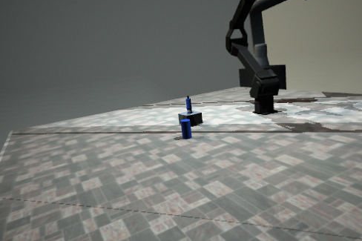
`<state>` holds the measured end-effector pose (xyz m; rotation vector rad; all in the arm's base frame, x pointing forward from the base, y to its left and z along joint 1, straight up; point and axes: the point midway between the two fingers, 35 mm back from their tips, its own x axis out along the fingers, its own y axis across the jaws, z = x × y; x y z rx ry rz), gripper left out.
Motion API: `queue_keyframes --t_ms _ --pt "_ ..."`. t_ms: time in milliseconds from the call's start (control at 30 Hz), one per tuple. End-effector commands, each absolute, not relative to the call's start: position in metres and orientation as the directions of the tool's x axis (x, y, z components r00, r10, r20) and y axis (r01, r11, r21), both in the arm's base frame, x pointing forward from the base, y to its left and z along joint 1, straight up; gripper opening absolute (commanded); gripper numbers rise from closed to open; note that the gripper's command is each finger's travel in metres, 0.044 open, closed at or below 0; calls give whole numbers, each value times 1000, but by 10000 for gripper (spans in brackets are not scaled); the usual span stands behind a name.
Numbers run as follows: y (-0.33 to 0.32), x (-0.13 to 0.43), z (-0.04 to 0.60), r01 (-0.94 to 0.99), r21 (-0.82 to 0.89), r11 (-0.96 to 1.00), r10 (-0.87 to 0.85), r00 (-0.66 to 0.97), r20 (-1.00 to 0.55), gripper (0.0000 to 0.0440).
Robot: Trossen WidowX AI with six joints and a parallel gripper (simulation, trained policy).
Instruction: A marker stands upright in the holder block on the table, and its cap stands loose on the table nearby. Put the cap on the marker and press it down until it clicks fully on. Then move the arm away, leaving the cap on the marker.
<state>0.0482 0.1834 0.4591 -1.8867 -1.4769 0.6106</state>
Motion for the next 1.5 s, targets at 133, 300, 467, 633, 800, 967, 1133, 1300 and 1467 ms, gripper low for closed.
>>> queue_keyframes --t_ms 133,300,467,633,800,967,1133,1300,1467 --pt "191 55 439 614 -754 -235 959 275 -75 324" --pt "194 60 427 586 -758 -288 948 288 -137 325" --pt "198 65 415 555 -759 -340 933 300 -199 325" --pt "201 70 404 523 -757 -393 914 311 -260 326" --pt "203 75 393 488 -751 -444 892 320 -319 327" --pt "205 81 382 452 -743 -494 866 329 -376 328" --pt "207 87 371 413 -731 -542 837 336 -431 328" --pt "208 93 361 373 -717 -589 806 341 -484 329" --pt "210 99 351 331 -700 -633 772 344 -535 329"
